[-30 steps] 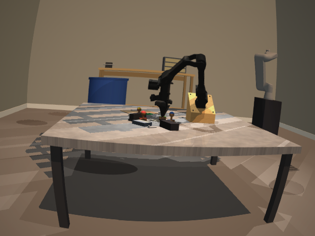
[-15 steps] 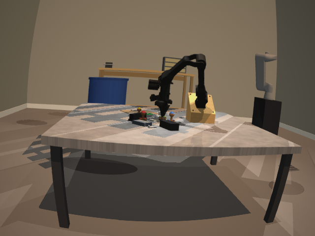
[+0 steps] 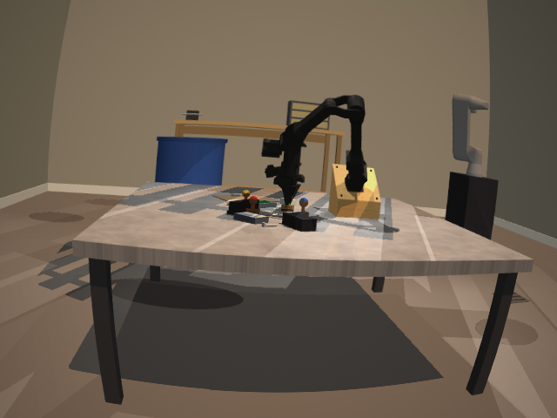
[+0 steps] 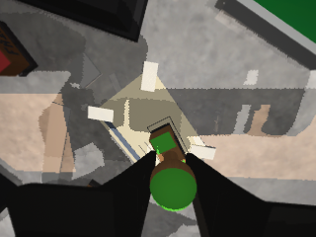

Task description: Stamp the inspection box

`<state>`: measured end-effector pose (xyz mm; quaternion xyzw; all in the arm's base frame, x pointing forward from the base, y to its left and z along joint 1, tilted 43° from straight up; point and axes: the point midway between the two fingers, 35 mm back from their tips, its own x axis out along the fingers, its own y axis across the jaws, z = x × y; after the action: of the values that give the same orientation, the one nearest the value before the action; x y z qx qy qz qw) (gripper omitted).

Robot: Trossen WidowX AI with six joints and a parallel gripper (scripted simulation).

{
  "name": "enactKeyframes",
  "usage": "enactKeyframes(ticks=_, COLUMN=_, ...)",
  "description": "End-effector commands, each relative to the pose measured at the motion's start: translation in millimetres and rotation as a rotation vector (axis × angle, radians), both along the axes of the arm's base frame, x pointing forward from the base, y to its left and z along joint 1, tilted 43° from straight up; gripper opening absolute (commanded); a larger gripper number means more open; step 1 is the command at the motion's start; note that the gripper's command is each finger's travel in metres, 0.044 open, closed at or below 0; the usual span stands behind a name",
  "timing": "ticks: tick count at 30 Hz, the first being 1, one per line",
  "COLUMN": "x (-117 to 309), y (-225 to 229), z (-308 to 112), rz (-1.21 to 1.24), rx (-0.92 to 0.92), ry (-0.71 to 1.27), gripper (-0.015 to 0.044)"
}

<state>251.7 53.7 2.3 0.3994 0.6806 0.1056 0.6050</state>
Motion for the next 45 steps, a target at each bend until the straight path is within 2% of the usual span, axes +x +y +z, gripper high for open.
enactKeyframes(ticks=1, x=0, y=-3, z=3, rz=0.003, rx=0.000, ry=-0.003, gripper=0.0000)
enactKeyframes(ticks=38, x=-3, y=-42, z=46, rz=0.003, rx=-0.002, ry=-0.002, gripper=0.0000)
enactKeyframes(ticks=45, x=-6, y=-69, z=24, rz=0.001, rx=-0.014, ry=-0.002, gripper=0.0000)
